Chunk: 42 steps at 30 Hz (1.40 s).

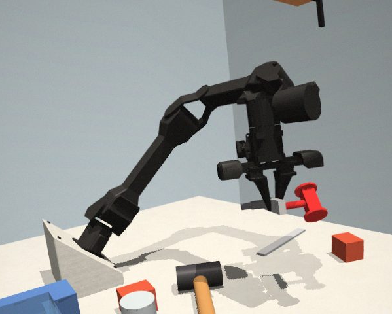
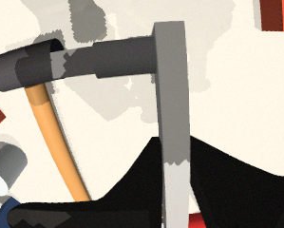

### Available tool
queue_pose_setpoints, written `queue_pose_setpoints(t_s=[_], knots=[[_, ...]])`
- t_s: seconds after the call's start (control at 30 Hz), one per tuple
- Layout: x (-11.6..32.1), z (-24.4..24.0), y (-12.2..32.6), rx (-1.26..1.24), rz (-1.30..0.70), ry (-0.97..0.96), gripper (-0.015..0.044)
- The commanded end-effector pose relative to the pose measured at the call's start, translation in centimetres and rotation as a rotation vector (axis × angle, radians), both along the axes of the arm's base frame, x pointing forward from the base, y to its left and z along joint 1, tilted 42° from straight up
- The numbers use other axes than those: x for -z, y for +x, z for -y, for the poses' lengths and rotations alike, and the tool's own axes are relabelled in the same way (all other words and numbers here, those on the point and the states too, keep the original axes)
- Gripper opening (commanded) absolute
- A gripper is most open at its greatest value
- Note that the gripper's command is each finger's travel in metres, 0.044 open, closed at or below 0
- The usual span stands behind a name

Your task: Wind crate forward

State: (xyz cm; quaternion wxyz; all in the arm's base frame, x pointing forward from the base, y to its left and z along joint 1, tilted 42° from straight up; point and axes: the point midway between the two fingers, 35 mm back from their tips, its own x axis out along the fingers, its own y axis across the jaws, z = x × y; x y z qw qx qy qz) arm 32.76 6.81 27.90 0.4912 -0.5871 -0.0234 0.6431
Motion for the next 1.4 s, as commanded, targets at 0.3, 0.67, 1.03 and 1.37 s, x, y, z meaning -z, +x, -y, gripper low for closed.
queue_pose_setpoints(t_s=[0.3, 0.67, 1.03, 1.37], knots=[[-0.4, 0.1, -0.1, 0.001, 0.011, 0.004, 0.0], [0.8, 1.5, 0.7, 0.073, -0.046, -0.004, 0.0], [6.3, 9.4, 3.0, 0.465, -0.339, 0.004, 0.0], [11.5, 16.8, 2.7, 0.835, -0.626, 0.045, 0.0]])
